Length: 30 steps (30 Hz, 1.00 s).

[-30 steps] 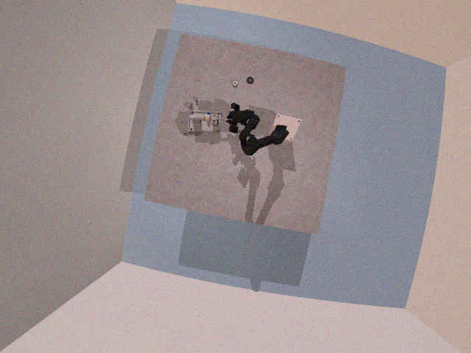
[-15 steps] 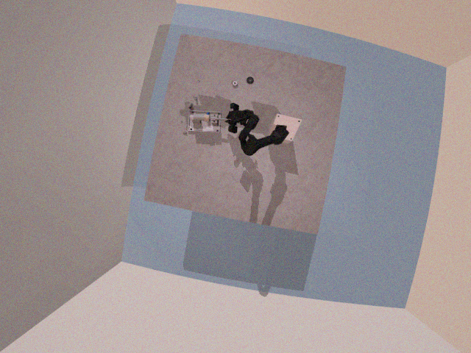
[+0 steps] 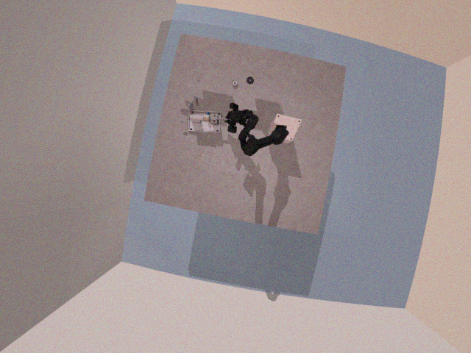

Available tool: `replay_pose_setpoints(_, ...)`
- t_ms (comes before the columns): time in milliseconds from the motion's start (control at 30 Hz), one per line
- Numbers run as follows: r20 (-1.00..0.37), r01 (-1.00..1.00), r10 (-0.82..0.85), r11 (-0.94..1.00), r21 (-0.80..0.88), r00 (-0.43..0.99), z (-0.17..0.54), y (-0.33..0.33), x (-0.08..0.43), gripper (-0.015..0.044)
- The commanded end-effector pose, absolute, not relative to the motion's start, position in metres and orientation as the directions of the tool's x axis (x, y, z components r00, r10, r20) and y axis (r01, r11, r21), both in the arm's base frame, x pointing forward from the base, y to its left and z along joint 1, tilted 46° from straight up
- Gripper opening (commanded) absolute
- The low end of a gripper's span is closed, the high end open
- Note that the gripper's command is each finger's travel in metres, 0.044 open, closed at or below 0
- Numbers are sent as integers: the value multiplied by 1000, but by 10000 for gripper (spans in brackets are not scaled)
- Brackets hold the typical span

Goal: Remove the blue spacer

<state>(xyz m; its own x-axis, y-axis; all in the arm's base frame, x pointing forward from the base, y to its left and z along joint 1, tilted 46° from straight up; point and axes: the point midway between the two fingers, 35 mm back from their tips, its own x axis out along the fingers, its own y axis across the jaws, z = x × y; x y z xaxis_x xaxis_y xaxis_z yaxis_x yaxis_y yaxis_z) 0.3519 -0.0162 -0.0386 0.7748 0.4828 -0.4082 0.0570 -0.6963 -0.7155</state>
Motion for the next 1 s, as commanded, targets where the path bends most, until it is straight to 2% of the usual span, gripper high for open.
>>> replay_pose_setpoints(0,-402,62,477,-700,-711,781,-36,-18,358,0)
replay_pose_setpoints(967,-402,62,477,-700,-711,781,-36,-18,357,0)
